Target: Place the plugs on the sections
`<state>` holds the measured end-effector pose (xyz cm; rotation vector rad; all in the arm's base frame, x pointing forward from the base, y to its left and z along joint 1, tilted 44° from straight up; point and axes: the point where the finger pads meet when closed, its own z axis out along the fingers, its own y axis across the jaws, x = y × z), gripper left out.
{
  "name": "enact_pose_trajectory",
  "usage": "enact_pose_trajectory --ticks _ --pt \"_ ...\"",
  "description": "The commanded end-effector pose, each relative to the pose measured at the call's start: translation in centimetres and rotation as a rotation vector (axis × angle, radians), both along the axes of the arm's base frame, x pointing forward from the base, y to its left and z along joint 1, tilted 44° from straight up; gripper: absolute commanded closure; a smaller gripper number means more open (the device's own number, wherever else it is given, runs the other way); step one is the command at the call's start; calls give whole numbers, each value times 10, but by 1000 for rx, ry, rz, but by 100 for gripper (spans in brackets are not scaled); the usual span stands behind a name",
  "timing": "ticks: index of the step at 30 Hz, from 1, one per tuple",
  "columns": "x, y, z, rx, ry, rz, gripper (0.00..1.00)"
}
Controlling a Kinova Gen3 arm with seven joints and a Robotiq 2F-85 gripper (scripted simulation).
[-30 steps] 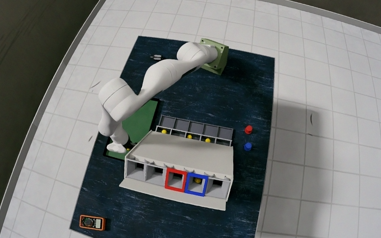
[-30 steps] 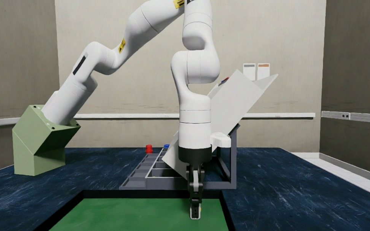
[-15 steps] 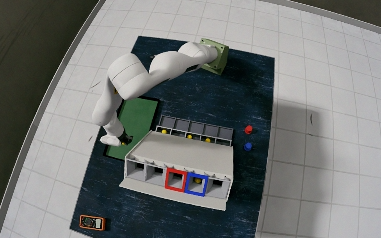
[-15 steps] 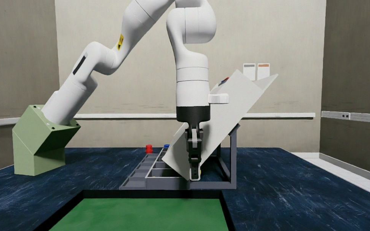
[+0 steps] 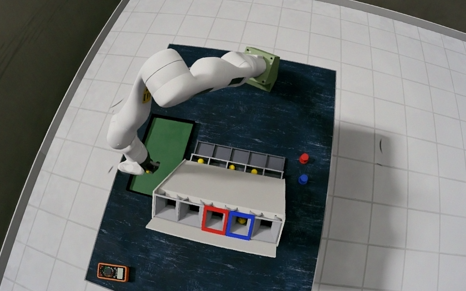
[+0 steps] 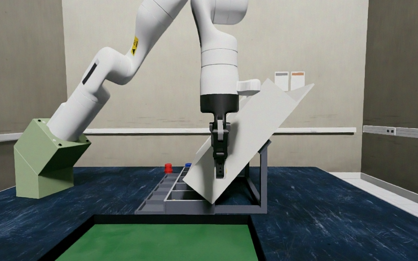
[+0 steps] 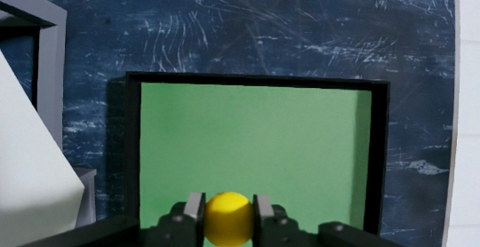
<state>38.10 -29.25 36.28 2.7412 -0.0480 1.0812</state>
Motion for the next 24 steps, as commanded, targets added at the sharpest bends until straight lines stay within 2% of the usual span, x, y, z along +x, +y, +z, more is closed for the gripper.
enact_pose_trajectory --ticks 1,9,10,13,17,24 --pt "0 0 1 -1 -2 0 100" --pt "0 0 1 -1 -2 0 100" --pt "-64 1 -27 -1 -2 -1 100" --pt "-72 2 -30 -1 -2 -1 100" --pt "-112 3 -48 -1 -2 -1 100" --pt "-112 3 -48 -1 -2 -1 100"
